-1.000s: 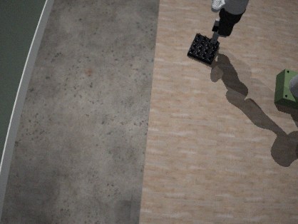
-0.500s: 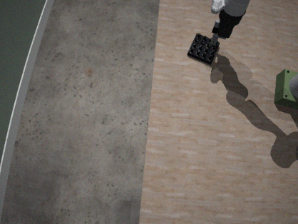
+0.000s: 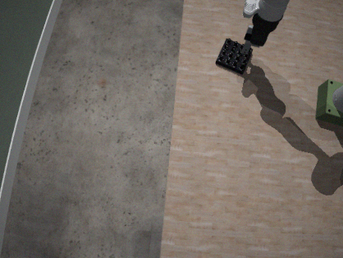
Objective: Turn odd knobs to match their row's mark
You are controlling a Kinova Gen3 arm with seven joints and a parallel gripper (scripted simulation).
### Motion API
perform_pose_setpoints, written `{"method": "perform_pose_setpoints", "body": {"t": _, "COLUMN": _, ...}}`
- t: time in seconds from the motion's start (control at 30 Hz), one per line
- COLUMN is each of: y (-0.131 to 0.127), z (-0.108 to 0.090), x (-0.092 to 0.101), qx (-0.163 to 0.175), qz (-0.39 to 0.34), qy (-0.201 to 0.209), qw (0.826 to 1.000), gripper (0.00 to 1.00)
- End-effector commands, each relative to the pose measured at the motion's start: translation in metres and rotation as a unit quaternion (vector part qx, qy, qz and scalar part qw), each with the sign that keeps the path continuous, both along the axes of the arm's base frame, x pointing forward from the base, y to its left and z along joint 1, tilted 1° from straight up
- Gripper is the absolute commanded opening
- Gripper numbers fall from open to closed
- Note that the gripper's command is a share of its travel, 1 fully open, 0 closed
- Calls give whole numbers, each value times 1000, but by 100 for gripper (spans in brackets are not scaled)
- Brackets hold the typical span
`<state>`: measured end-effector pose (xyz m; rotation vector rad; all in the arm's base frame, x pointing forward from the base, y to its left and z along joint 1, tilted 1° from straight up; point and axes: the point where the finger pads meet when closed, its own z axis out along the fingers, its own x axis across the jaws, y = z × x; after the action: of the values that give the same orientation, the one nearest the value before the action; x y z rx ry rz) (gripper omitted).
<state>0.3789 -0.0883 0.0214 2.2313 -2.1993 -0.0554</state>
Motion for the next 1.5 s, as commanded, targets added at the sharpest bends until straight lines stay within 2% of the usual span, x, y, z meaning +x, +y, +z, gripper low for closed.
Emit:
{"method": "perform_pose_setpoints", "body": {"t": 0.0, "y": 1, "z": 2, "x": 4, "qx": -1, "qz": -6, "qy": -6, "qw": 1000, "gripper": 100}}
{"method": "perform_pose_setpoints", "body": {"t": 0.07, "y": 5, "z": 0, "x": -1, "qx": 0, "qz": -14, "qy": -4, "qw": 1000, "gripper": 100}}
{"method": "perform_pose_setpoints", "body": {"t": 0.37, "y": 4, "z": 1, "x": 3, "qx": -1, "qz": -13, "qy": -7, "qw": 1000, "gripper": 100}}
{"method": "perform_pose_setpoints", "body": {"t": 0.4, "y": 8, "z": 0, "x": -1, "qx": 0, "qz": -21, "qy": -5, "qw": 1000, "gripper": 100}}
{"method": "perform_pose_setpoints", "body": {"t": 0.57, "y": 7, "z": 0, "x": 2, "qx": -1, "qz": -20, "qy": -8, "qw": 1000, "gripper": 100}}
{"method": "perform_pose_setpoints", "body": {"t": 0.6, "y": 11, "z": -1, "x": -2, "qx": 0, "qz": -27, "qy": -6, "qw": 1000, "gripper": 100}}
{"method": "perform_pose_setpoints", "body": {"t": 0.97, "y": 12, "z": 0, "x": 1, "qx": 0, "qz": -33, "qy": -10, "qw": 999, "gripper": 100}}
{"method": "perform_pose_setpoints", "body": {"t": 1.47, "y": 19, "z": -2, "x": -4, "qx": 1, "qz": -50, "qy": -9, "qw": 999, "gripper": 100}}
